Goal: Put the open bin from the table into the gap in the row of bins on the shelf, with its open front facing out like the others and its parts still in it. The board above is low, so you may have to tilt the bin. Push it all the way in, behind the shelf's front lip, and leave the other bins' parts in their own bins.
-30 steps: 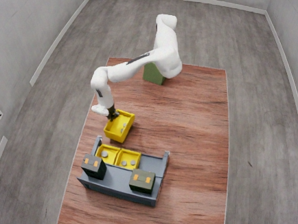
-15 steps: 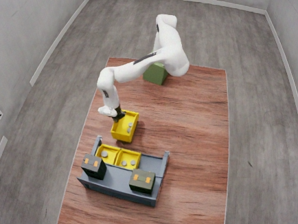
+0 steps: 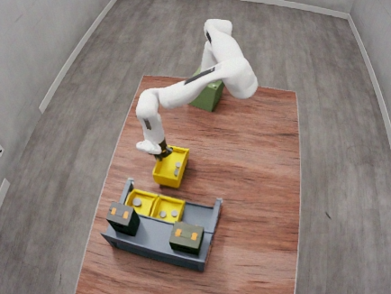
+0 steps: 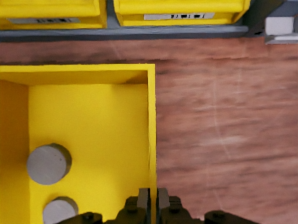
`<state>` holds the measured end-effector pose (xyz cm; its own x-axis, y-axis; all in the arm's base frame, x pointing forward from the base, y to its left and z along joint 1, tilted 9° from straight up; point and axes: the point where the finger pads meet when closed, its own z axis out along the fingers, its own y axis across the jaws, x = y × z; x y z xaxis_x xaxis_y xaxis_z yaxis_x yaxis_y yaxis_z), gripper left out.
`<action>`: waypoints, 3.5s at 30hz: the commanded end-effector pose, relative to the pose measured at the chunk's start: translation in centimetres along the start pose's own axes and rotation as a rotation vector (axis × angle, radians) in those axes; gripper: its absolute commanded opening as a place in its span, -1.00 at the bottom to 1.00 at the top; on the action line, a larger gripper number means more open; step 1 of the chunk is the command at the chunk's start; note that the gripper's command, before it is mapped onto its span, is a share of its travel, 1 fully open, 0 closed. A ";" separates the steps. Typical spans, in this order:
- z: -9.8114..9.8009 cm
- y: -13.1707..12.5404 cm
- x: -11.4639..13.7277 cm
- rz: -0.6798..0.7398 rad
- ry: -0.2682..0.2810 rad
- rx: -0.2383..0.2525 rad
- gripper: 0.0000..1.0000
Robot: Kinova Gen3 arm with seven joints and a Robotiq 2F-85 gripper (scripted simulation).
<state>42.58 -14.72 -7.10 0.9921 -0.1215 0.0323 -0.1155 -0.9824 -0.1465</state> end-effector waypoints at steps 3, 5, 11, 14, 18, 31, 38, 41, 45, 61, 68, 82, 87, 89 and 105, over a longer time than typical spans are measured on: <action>-0.1 0.0 0.1 -0.001 0.003 0.000 -0.80; -0.1 -1.2 0.0 -0.001 0.002 0.000 -0.80; 0.0 -3.0 -0.1 -0.001 0.003 0.000 -0.80; 0.0 -3.0 -0.1 -0.001 0.003 0.000 -0.80; 0.0 -3.0 -0.1 -0.001 0.003 0.000 -0.80; 0.1 -6.0 -0.3 -0.001 0.003 0.000 -0.80; 0.1 -6.6 -0.4 0.000 0.002 0.000 -0.80; 0.1 -8.4 -0.5 -0.001 0.002 0.000 -0.80; 0.1 -8.9 -0.5 -0.001 0.003 0.000 -0.80; 0.2 -11.9 -0.7 -0.001 0.003 0.000 -0.80; 0.2 -11.9 -0.7 -0.001 0.003 0.000 -0.80; 0.2 -16.4 -1.0 -0.001 0.003 0.000 -0.80; 0.2 -16.4 -1.0 -0.001 0.003 0.000 -0.80; 0.3 -16.3 -1.0 0.000 0.002 0.000 -0.80; 0.2 -16.1 -0.9 -0.001 0.002 0.001 -0.80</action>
<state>43.43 1.31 -5.10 0.9922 -0.1205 0.0326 -0.1145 -0.9826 -0.1463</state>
